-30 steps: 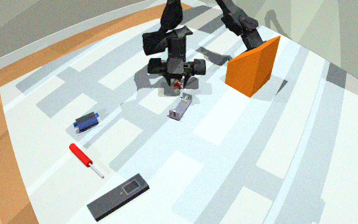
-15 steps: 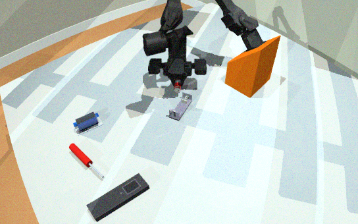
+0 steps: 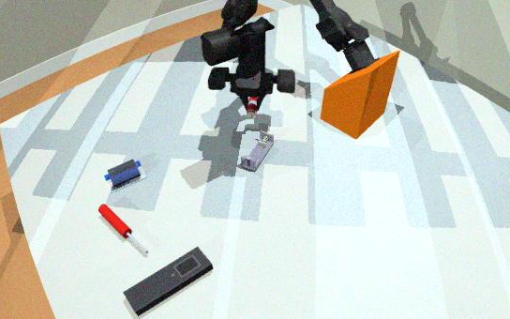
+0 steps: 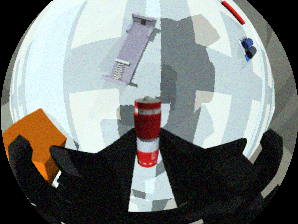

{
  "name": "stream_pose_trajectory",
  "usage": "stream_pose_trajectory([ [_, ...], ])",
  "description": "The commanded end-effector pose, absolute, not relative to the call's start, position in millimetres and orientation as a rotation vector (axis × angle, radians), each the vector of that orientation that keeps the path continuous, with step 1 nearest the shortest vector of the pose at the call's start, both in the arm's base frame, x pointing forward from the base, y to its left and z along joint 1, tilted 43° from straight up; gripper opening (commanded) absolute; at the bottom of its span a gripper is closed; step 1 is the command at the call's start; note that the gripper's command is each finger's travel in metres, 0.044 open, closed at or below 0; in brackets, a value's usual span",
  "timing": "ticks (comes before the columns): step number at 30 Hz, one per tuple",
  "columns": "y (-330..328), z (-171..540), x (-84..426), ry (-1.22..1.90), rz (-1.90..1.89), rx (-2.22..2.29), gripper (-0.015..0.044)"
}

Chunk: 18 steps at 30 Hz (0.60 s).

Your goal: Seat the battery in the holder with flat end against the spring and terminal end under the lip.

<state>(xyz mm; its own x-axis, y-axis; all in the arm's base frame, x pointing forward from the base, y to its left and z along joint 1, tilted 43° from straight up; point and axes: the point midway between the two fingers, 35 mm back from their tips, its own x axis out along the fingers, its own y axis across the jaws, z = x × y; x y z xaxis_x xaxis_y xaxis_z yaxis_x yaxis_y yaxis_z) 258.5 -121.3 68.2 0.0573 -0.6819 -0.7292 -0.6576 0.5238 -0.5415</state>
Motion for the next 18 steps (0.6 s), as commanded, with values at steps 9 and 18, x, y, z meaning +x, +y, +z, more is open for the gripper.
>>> stream_pose_trajectory([
  [9, -66.6, 44.9, 304.4, 1.573, -0.222, -0.949, 0.0072],
  [18, -43.9, 34.4, 316.8, 1.552, -0.312, -0.863, 0.0072],
])
